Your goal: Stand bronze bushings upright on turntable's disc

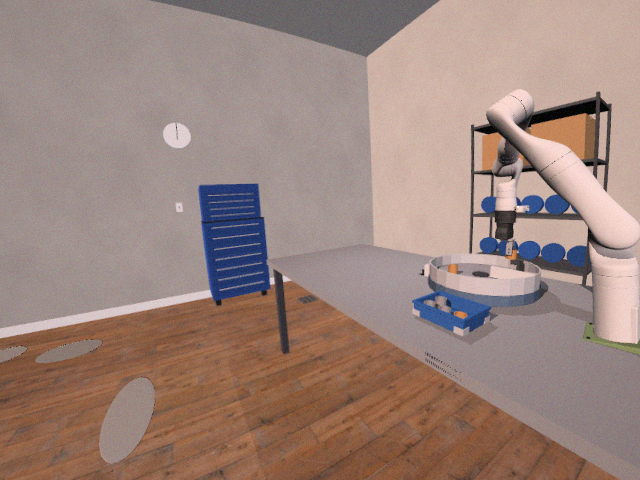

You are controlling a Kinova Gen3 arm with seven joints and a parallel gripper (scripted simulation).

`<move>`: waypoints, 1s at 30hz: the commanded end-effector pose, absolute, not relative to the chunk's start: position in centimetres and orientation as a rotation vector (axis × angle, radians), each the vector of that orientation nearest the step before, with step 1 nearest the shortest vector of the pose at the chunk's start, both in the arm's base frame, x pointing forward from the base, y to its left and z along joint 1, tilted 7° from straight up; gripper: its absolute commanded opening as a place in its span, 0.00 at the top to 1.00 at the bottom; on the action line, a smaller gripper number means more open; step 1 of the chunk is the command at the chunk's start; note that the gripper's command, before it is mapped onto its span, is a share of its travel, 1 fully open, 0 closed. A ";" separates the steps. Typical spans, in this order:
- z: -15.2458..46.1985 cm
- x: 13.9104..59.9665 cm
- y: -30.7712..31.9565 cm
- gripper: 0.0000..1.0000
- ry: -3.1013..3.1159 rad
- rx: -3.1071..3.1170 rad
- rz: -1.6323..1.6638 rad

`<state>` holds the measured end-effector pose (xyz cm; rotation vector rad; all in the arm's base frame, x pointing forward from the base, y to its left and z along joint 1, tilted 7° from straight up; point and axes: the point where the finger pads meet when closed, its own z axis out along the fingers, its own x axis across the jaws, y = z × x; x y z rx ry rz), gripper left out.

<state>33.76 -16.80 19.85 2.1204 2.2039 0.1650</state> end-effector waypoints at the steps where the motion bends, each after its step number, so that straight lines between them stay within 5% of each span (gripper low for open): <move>1: 19.9 33.9 -16.8 1.00 2.212 2.114 0.168; 30: 17.5 34.1 -16.7 1.00 2.211 2.118 0.169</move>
